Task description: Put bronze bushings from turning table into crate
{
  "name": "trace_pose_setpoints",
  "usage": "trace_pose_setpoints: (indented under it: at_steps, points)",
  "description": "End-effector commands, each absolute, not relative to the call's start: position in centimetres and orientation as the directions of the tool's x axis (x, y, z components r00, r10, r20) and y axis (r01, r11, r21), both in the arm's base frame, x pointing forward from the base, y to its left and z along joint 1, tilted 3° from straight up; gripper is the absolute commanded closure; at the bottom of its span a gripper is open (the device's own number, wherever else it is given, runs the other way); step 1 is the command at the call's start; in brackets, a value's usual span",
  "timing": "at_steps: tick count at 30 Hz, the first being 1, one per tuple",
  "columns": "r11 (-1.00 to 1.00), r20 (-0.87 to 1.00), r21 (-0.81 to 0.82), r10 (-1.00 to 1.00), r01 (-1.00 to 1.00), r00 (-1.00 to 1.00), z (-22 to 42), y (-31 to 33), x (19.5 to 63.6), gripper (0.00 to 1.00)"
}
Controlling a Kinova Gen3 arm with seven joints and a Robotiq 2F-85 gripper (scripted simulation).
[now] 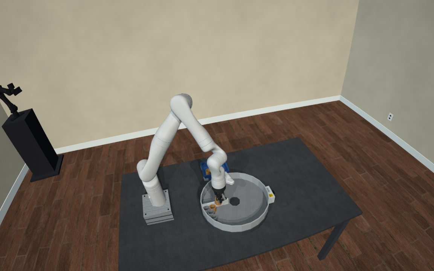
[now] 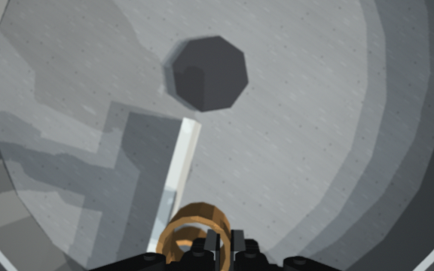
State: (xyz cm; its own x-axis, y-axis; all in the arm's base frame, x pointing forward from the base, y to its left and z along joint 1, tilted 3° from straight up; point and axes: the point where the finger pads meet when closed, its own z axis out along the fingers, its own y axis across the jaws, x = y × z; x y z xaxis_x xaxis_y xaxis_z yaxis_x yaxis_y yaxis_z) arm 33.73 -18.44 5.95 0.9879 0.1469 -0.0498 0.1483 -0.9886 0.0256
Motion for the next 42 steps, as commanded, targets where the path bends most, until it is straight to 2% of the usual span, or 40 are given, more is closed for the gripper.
trace_pose_setpoints:
  at_steps: [1, 24, 29, 42]
  points:
    - [-0.988, -0.043, 0.026, 0.152, 0.153, 0.988, 6.2, -18.3, 34.0, 1.00]
    - [-0.988, -0.043, 0.026, 0.152, 0.153, 0.988, 8.6, -18.2, 34.1, 1.00]
    - [-0.988, -0.044, 0.026, 0.151, 0.152, 0.988, 8.3, -13.3, 36.2, 1.00]
    - [-0.988, -0.044, 0.026, 0.150, 0.152, 0.988, 8.3, -12.4, 36.6, 1.00]
